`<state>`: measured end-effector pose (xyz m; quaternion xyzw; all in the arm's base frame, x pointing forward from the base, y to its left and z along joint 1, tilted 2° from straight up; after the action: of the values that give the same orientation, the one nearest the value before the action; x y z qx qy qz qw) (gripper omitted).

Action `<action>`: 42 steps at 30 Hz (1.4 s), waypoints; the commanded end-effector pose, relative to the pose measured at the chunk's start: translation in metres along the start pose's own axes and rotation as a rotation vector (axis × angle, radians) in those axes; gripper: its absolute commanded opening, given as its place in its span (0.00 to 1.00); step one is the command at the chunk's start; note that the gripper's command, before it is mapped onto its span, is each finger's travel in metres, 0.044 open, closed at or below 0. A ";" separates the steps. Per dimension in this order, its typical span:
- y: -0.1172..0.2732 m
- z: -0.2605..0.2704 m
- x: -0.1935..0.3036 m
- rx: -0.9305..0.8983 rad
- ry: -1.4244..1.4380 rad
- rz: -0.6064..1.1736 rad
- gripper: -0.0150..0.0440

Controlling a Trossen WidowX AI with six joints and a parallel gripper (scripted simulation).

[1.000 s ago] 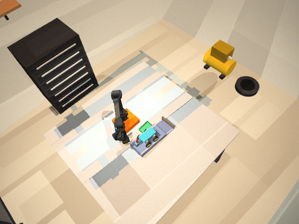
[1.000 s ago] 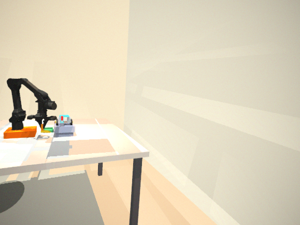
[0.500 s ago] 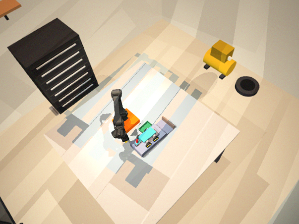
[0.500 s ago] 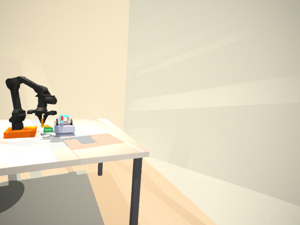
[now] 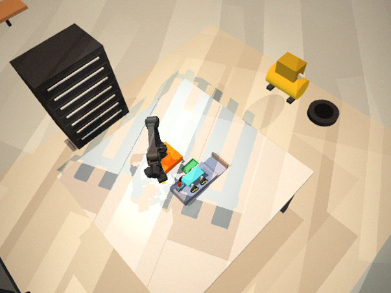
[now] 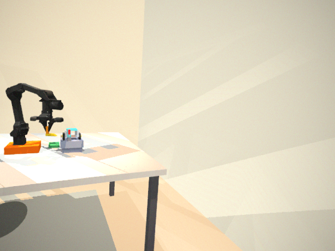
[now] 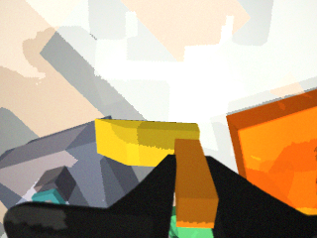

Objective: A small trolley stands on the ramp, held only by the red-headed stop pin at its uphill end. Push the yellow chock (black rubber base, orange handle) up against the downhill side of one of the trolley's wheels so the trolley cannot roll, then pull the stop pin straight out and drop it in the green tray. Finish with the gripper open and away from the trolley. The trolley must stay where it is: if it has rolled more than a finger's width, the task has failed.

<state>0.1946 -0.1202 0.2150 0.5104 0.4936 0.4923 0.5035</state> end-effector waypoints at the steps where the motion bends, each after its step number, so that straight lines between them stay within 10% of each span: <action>1: 0.013 -0.001 -0.001 0.002 0.000 -0.004 0.25; 42: 0.015 0.000 -0.001 0.005 1.099 0.004 0.25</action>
<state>0.1947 -0.1214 0.2301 0.2117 0.6746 0.6771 0.2038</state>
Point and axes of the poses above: the point midway between the two fingers, 35 mm back from their tips, its own y axis back along the fingers, its own z axis across the jaws, x = y × z, the point moved 7 cm from there along y, back along the fingers, and after that the axes turned 11 degrees about y, right-handed, at the moved point
